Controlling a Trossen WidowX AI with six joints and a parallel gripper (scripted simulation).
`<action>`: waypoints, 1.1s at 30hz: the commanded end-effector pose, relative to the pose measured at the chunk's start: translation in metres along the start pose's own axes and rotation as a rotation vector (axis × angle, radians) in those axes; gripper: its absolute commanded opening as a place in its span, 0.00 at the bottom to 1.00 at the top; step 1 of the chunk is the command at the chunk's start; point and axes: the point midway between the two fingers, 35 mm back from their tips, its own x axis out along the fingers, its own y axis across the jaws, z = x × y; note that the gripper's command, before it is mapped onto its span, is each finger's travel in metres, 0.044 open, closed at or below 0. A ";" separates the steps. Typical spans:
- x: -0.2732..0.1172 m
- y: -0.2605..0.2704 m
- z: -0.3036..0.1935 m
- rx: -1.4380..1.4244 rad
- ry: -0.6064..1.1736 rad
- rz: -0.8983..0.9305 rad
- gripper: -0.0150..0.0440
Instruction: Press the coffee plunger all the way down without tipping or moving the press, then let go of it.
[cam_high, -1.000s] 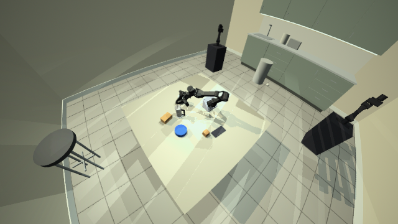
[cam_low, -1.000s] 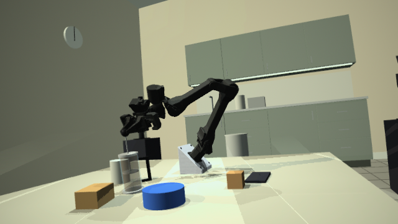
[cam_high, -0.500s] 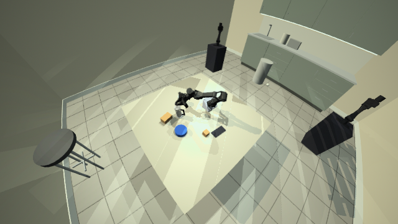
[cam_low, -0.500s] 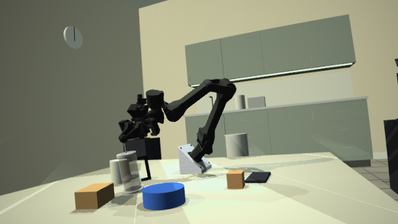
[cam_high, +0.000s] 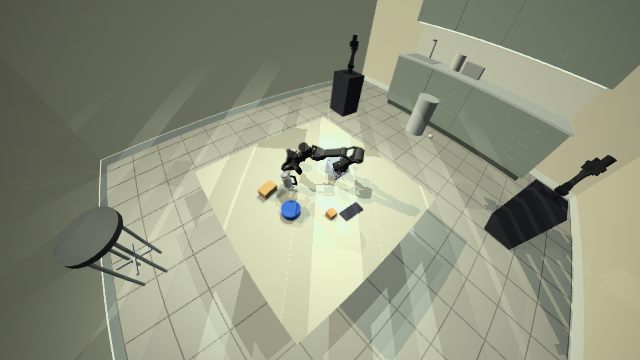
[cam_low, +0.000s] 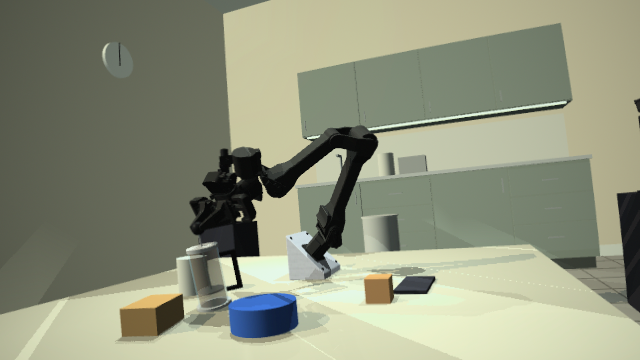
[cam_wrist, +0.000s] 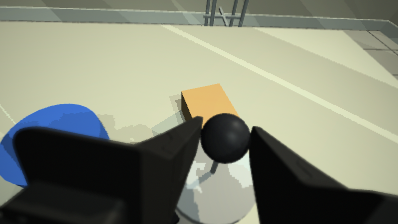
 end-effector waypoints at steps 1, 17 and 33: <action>0.006 0.000 -0.013 0.022 0.043 0.009 0.45; 0.007 -0.001 -0.011 0.022 0.043 0.009 0.45; 0.009 -0.001 -0.009 0.022 0.043 0.009 0.45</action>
